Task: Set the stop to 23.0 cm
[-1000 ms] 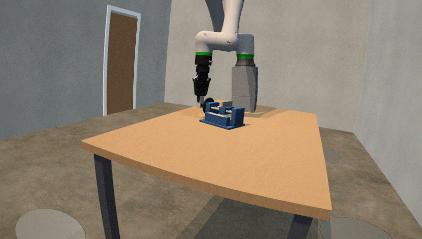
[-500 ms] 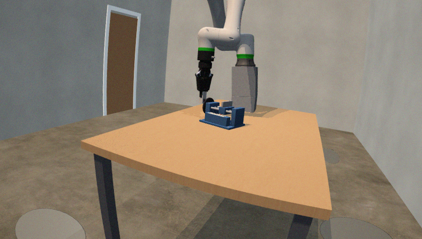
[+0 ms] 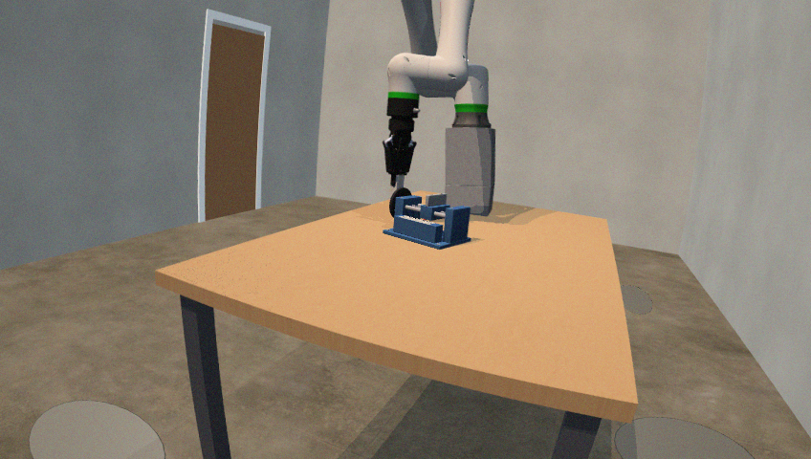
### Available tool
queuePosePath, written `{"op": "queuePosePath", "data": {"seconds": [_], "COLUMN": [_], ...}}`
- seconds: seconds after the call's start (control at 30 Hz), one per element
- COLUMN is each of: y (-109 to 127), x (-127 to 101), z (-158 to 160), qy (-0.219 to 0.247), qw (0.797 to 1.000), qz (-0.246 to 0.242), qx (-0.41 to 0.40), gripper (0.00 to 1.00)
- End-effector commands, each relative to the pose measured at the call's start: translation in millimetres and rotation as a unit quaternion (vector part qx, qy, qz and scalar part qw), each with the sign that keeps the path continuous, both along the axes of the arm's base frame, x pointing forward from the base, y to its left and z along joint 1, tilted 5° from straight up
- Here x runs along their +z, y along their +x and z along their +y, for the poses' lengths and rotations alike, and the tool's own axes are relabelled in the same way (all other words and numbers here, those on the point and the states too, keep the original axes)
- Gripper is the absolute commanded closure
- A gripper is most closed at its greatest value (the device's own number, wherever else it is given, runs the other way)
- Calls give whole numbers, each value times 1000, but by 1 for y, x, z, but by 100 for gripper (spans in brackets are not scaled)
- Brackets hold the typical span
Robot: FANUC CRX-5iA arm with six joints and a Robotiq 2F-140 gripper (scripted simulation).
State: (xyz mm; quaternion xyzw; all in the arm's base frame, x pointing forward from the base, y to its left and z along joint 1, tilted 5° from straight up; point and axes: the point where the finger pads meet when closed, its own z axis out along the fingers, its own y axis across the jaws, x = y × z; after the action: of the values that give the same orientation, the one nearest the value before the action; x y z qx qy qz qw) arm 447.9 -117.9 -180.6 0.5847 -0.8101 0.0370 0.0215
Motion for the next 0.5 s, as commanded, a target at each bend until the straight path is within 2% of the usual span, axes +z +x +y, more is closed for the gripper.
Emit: {"op": "queuePosePath", "data": {"seconds": [0.0,0.2,0.47], "y": [-7,-17,-19], "x": [-4,-20,-35], "z": [2,4,4], "qy": [0,0,0], "qw": [1000,1000,1000], "qz": [0,0,0], "qx": [0,0,0], "gripper": [96,96,96]}}
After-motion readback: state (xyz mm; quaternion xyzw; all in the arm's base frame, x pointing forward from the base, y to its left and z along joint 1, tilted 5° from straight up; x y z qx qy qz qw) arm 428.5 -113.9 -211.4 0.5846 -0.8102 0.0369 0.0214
